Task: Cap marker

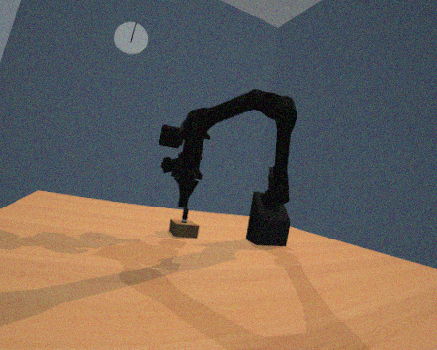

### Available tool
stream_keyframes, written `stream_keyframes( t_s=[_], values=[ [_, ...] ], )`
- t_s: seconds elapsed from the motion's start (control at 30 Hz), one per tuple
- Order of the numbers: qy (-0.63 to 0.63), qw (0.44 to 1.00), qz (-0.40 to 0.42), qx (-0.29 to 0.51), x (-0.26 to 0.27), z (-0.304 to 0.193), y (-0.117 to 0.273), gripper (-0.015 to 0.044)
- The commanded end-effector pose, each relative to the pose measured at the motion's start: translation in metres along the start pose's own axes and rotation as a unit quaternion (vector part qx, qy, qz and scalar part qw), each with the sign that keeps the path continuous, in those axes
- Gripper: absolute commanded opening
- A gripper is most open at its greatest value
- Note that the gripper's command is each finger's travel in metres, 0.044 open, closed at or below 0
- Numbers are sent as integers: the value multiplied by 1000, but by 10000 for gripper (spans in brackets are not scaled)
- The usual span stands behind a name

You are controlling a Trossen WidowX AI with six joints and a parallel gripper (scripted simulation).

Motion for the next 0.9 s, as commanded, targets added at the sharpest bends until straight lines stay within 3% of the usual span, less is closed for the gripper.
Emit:
stream_keyframes(
  t_s=[0.0, 0.47, 0.87],
  values=[
    [3, 1000, -1, 2, -14, 0, 3, 0],
    [9, 1000, 11, 7, -65, -3, 16, 0],
    [10, 1000, 12, 7, -67, -4, 9, 0]
  ],
)
Point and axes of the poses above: the point midway between the two fingers, 35 mm back from their tips, its own y axis back along the fingers, its own x axis across the jaws, z = x × y, the point moved 1 cm from there along y, back along the fingers, and after that the axes turned 4 degrees about y, right-handed, at the moved point
